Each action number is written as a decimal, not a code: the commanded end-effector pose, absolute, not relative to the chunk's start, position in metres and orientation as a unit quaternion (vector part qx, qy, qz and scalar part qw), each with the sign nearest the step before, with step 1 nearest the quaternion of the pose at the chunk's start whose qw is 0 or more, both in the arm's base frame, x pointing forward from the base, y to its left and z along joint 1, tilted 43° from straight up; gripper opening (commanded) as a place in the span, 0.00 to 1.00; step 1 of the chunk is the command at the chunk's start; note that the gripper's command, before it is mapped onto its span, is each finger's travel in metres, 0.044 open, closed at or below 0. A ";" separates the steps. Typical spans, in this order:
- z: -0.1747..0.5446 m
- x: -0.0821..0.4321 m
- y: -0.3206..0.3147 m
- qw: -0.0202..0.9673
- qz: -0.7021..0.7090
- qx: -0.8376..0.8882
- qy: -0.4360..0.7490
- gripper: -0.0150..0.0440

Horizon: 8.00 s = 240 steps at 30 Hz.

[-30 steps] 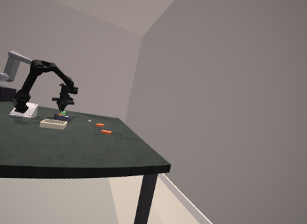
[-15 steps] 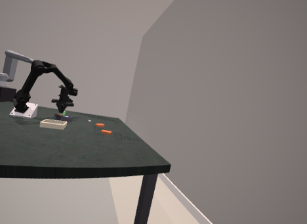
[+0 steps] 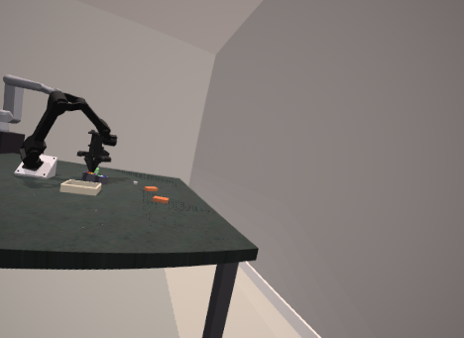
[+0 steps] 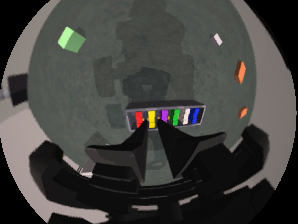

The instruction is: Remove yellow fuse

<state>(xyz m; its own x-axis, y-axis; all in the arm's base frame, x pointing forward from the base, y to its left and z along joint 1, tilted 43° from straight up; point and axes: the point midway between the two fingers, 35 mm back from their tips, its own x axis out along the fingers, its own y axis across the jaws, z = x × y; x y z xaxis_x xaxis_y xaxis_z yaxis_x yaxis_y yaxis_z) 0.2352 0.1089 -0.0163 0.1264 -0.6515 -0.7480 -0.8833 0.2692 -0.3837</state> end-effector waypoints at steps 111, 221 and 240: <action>0.004 0.232 0.127 0.459 0.126 -0.593 0.649 0.25; 0.179 0.280 -0.026 0.456 0.121 -0.597 0.649 0.81; 0.179 0.279 -0.027 0.456 0.121 -0.598 0.648 0.81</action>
<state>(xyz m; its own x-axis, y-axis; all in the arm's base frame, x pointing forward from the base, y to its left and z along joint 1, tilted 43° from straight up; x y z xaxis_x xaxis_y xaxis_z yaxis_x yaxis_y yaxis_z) 0.2793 -0.0267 0.1794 0.1310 -0.6638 -0.7363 -0.8853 0.2560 -0.3883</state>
